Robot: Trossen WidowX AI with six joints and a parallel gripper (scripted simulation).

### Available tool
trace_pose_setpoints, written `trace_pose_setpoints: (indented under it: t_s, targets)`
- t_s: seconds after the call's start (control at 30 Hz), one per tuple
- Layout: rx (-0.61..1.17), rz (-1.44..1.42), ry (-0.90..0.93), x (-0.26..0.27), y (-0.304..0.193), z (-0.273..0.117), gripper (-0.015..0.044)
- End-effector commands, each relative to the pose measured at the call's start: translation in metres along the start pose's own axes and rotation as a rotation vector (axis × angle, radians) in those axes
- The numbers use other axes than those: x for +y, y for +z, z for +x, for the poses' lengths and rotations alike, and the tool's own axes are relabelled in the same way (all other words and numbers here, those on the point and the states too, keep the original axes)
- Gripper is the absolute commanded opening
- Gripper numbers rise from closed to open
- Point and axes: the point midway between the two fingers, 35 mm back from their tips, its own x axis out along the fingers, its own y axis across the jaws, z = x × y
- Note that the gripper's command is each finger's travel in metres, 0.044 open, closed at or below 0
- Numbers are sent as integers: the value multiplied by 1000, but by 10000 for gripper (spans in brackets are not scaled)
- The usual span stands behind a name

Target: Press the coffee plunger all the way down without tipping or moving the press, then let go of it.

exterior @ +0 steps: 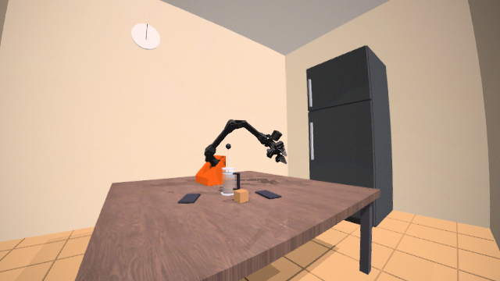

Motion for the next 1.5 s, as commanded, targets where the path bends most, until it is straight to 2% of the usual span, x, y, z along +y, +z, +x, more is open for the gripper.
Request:
trace_pose_setpoints:
  t_s: [0.0, 0.13, 0.4, 0.83, 1.13, 1.27, 1.47]
  targets:
    - [-1, -11, 1, 2, 0, -1, 426]
    - [-8, -153, 12, 33, 6, -16, 440]
    - [-35, -622, 37, 124, 43, -69, 440]
    - [-161, -1450, 66, 235, 165, -151, 440]
    - [-269, -2018, 43, 261, 263, -192, 440]
    - [-275, -2059, 38, 258, 272, -191, 440]
    - [-266, -2058, 32, 236, 285, -169, 440]
